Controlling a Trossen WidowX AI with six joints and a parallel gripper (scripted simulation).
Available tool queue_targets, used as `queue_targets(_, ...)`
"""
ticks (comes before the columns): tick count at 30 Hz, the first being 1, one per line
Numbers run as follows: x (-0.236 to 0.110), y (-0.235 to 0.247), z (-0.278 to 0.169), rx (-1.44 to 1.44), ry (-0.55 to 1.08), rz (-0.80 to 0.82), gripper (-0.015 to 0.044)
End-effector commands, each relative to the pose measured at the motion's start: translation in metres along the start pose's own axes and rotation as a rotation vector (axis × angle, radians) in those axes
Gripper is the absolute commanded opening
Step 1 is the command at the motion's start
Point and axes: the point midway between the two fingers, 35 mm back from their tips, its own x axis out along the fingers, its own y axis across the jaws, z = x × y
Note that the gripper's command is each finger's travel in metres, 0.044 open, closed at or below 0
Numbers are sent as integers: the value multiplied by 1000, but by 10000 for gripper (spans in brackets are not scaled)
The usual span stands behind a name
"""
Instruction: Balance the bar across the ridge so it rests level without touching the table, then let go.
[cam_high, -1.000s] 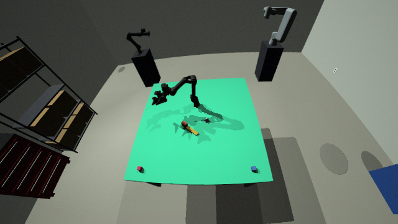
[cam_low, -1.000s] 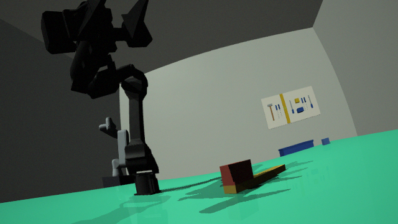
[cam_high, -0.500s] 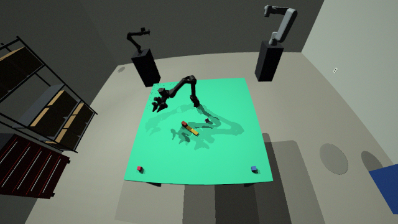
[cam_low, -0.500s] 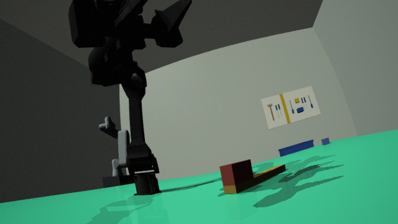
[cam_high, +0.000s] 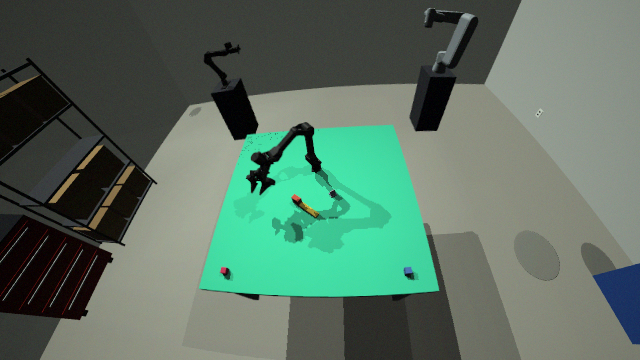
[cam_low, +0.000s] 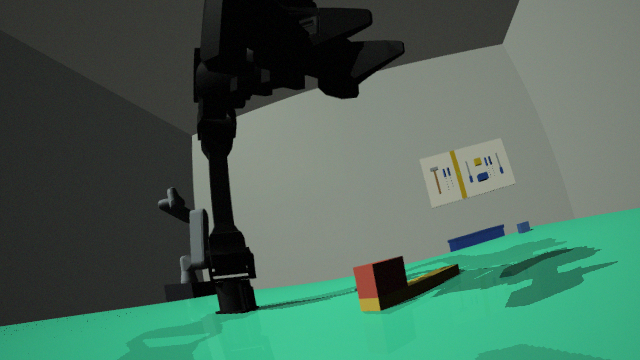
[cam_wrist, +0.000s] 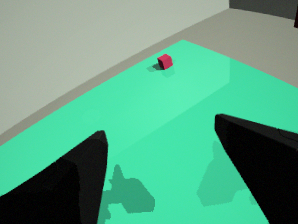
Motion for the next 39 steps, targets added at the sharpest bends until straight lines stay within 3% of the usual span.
queue_targets(1, 12, 12, -10, -41, 69, 11, 315)
queue_targets(20, 39, 96, -69, -385, 497, 139, 315)
queue_targets(39, 5, 174, -123, -878, 925, 403, 315)
